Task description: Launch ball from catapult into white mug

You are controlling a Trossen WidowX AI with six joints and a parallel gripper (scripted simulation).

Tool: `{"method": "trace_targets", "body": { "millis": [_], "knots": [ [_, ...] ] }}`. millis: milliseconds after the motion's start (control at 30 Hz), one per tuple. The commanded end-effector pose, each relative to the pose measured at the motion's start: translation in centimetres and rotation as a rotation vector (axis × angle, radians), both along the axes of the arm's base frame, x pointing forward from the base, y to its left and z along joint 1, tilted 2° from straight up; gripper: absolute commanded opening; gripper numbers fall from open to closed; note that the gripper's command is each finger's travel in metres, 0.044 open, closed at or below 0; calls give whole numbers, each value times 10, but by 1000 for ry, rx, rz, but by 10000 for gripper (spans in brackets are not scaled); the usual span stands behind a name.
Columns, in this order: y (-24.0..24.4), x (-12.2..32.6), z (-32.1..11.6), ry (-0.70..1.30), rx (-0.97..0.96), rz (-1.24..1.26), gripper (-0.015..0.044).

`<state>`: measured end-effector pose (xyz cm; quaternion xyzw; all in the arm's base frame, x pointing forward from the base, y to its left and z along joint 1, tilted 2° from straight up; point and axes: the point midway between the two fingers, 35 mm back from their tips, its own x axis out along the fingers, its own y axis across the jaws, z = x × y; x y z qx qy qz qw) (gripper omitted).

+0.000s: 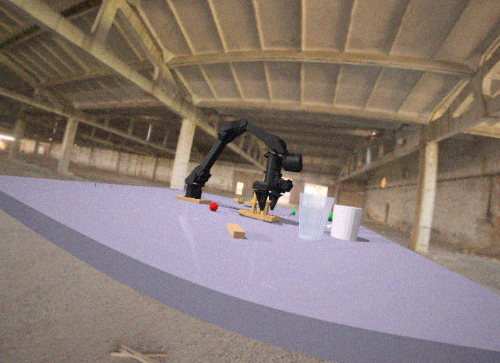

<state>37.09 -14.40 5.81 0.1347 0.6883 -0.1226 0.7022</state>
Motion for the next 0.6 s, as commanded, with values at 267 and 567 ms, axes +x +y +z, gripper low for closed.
{"method": "trace_targets", "body": {
  "millis": [267, 567],
  "knots": [
    [0, 0, -1, 1, 0, 0, 230],
    [0, 0, -1, 1, 0, 0, 111]
  ]
}}
